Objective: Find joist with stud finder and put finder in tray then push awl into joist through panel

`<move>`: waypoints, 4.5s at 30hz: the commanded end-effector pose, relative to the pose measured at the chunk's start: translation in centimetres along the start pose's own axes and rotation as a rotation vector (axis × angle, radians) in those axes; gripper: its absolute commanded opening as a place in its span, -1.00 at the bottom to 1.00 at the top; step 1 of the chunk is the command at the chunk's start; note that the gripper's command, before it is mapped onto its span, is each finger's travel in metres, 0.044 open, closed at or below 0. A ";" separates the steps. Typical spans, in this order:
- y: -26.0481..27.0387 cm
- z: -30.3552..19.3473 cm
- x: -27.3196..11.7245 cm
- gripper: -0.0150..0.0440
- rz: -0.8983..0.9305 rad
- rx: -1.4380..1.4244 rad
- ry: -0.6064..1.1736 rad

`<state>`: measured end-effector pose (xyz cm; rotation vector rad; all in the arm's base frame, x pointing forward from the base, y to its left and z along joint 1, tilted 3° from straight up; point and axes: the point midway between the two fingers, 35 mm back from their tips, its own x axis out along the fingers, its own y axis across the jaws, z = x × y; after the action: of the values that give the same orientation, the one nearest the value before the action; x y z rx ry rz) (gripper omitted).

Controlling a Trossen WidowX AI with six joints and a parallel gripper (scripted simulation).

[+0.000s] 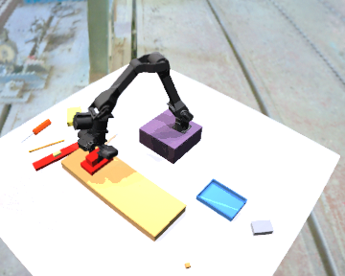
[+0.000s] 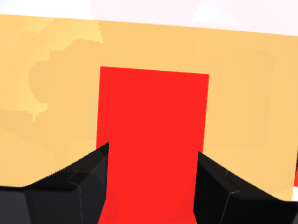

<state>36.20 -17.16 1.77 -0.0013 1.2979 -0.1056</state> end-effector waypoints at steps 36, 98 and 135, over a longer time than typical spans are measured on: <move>16.3 -0.1 -0.3 -0.49 0.028 -0.002 -0.001; 32.3 -0.2 -0.9 -0.49 0.042 0.002 0.000; 17.4 -0.1 -0.3 -0.49 0.029 -0.001 -0.001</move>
<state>37.55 1.90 0.93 0.0227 1.2978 -0.0630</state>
